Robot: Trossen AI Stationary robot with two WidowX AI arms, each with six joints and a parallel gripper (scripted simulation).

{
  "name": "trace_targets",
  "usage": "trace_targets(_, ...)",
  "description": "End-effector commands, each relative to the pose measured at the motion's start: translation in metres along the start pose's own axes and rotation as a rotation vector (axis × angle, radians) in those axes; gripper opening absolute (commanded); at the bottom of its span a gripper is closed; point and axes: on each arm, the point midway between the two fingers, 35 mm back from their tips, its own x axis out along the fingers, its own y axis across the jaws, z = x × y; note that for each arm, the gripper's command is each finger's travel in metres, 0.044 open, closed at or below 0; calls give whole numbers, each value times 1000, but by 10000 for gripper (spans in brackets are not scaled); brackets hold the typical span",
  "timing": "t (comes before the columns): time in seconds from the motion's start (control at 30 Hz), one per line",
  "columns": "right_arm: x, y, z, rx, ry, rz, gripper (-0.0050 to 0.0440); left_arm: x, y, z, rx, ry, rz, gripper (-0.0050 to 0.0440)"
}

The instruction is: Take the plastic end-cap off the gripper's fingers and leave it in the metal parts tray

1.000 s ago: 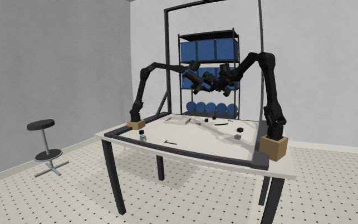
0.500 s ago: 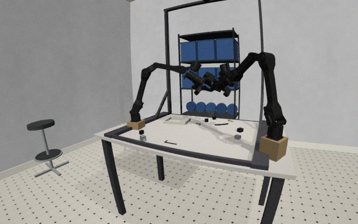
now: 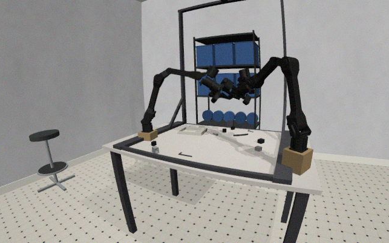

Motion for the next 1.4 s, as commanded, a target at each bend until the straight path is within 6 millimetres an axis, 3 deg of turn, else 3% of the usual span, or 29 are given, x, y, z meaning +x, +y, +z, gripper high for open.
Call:
trace_targets(0.0,-11,-12,-9,3,25,-32,0,-10,9,10,2,-24,20,0)
trace_targets(1.37,-11,-12,-9,3,25,-32,0,-47,2,13,6,-33,4,0)
